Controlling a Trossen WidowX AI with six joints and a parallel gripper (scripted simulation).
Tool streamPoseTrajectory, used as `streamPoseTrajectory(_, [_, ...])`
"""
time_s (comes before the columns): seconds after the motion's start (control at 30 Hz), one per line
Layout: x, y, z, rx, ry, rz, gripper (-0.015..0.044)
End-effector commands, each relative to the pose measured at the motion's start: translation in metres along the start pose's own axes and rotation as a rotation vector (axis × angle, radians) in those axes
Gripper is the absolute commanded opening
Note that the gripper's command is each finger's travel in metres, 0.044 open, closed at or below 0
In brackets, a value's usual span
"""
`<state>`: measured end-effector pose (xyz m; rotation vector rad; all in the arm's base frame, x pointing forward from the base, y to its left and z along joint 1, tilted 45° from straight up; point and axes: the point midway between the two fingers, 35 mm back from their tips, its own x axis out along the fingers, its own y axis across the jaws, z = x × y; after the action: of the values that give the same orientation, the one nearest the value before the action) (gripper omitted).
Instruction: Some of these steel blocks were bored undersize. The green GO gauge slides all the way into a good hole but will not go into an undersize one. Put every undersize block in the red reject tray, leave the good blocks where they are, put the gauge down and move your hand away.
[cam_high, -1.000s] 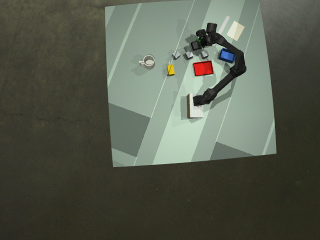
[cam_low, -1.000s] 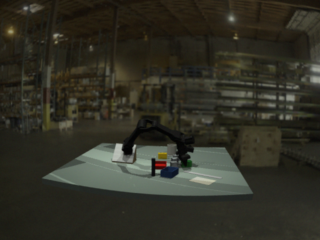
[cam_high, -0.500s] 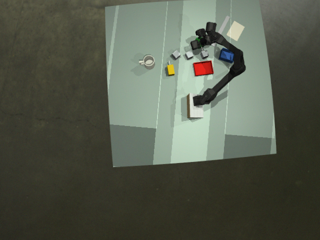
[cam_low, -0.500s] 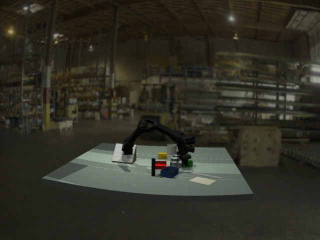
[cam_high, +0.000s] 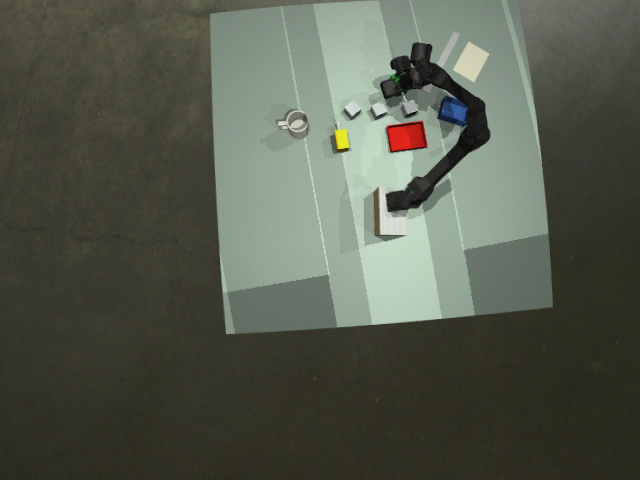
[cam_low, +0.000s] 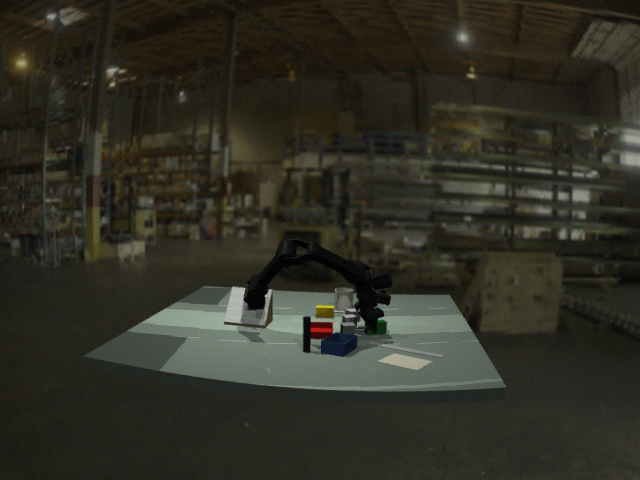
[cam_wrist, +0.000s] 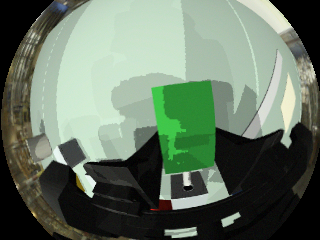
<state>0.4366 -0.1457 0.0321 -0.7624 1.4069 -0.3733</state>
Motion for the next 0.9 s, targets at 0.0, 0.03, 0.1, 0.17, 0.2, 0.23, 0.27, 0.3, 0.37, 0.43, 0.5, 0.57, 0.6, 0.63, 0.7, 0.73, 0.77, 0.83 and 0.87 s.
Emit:
streamPoseTrajectory(0.0, [-0.002, 0.000, 0.006, 0.004, -0.006, -0.005, 0.0000])
streamPoseTrajectory(0.03, [-0.002, 0.000, 0.006, 0.004, -0.006, -0.005, 0.0000])
streamPoseTrajectory(0.1, [-0.002, 0.000, 0.006, 0.004, -0.006, -0.005, 0.0000])
streamPoseTrajectory(0.17, [-0.002, 0.000, 0.006, 0.004, -0.006, -0.005, 0.0000])
streamPoseTrajectory(0.2, [-0.002, 0.000, 0.006, 0.004, -0.006, -0.005, 0.0000])
streamPoseTrajectory(0.23, [-0.002, -0.001, 0.007, 0.004, -0.006, -0.005, 0.0000])
streamPoseTrajectory(0.27, [-0.001, -0.001, 0.007, 0.004, -0.006, -0.005, 0.0000])
streamPoseTrajectory(0.3, [-0.001, -0.001, 0.008, 0.004, -0.006, -0.005, 0.0000])
streamPoseTrajectory(0.37, [-0.001, -0.001, 0.009, 0.004, -0.006, -0.005, 0.0000])
streamPoseTrajectory(0.43, [-0.001, -0.001, 0.011, 0.004, -0.006, -0.005, 0.0000])
streamPoseTrajectory(0.5, [-0.001, -0.002, 0.012, 0.004, -0.006, -0.005, 0.0000])
streamPoseTrajectory(0.57, [-0.001, -0.002, 0.012, 0.004, -0.006, -0.005, 0.0000])
streamPoseTrajectory(0.6, [-0.001, -0.002, 0.012, 0.004, -0.006, -0.005, 0.0000])
streamPoseTrajectory(0.63, [-0.001, -0.002, 0.012, 0.004, -0.006, -0.005, 0.0000])
streamPoseTrajectory(0.7, [-0.010, -0.001, 0.013, 0.003, -0.005, -0.003, 0.0000])
streamPoseTrajectory(0.73, [-0.020, -0.001, 0.014, 0.001, -0.003, -0.002, 0.0000])
streamPoseTrajectory(0.77, [-0.027, -0.001, 0.015, 0.000, -0.002, 0.000, 0.0000])
streamPoseTrajectory(0.83, [-0.030, 0.000, 0.014, -0.002, 0.007, 0.003, 0.0000])
streamPoseTrajectory(0.87, [-0.030, 0.002, 0.013, -0.006, 0.020, 0.008, 0.0000])
